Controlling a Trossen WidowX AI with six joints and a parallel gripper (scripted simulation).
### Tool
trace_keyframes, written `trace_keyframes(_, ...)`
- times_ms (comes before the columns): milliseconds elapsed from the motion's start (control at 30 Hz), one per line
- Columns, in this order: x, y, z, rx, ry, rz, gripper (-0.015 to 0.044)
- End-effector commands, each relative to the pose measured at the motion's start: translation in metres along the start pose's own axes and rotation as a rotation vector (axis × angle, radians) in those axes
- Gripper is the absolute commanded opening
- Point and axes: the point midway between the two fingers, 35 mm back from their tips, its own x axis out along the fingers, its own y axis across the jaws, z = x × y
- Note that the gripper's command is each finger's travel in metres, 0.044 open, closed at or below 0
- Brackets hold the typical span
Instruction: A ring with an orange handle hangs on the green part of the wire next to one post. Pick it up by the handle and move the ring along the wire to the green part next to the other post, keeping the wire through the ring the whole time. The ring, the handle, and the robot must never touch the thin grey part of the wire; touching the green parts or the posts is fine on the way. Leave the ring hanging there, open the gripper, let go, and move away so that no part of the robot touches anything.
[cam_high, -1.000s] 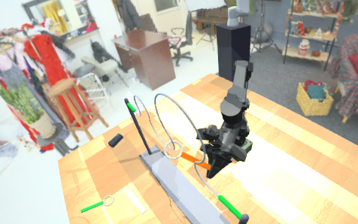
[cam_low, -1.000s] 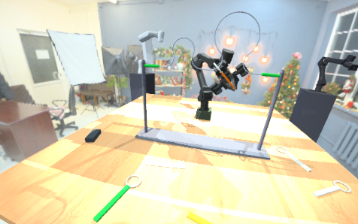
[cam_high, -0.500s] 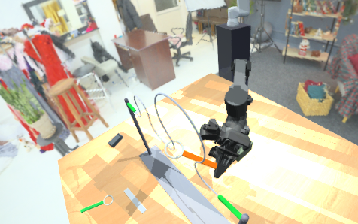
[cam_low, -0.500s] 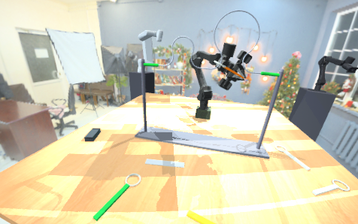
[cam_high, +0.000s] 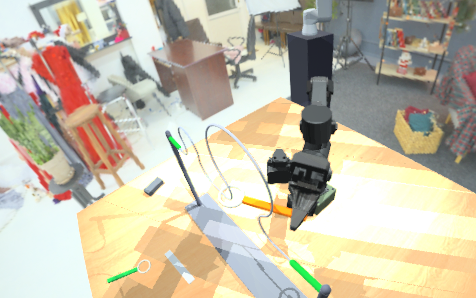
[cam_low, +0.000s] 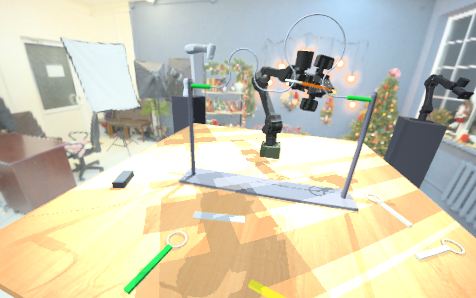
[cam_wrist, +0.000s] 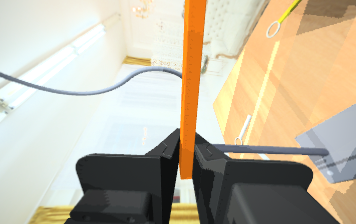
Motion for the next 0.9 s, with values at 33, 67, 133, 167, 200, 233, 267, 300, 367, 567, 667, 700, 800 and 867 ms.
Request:
trace_keyframes(33, -0.002, 0.017, 0.0, 0.08, 0.012, 0.048, -0.015)
trace_keyframes(67, -0.002, 0.02, 0.0, 0.096, 0.013, 0.056, -0.015)
trace_keyframes(133, -0.003, 0.025, 0.001, 0.129, 0.016, 0.072, -0.015)
trace_keyframes(167, -0.004, 0.028, 0.002, 0.146, 0.018, 0.08, -0.015)
trace_keyframes(200, -0.004, 0.031, 0.002, 0.162, 0.019, 0.089, -0.015)
trace_keyframes(233, -0.005, 0.033, 0.002, 0.178, 0.021, 0.096, -0.015)
trace_keyframes(267, -0.005, 0.036, 0.003, 0.193, 0.022, 0.104, -0.015)
trace_keyframes(300, -0.006, 0.038, 0.004, 0.209, 0.024, 0.111, -0.015)
trace_keyframes(367, -0.007, 0.043, 0.005, 0.238, 0.027, 0.125, -0.015)
trace_keyframes(567, -0.01, 0.057, 0.009, 0.323, 0.036, 0.166, -0.015)
trace_keyframes(667, -0.012, 0.063, 0.011, 0.365, 0.041, 0.186, -0.015)
trace_keyframes(700, -0.013, 0.065, 0.012, 0.38, 0.042, 0.193, -0.015)
trace_keyframes(800, -0.015, 0.071, 0.015, 0.419, 0.047, 0.212, -0.015)
trace_keyframes(867, -0.016, 0.075, 0.017, 0.445, 0.05, 0.225, -0.015)
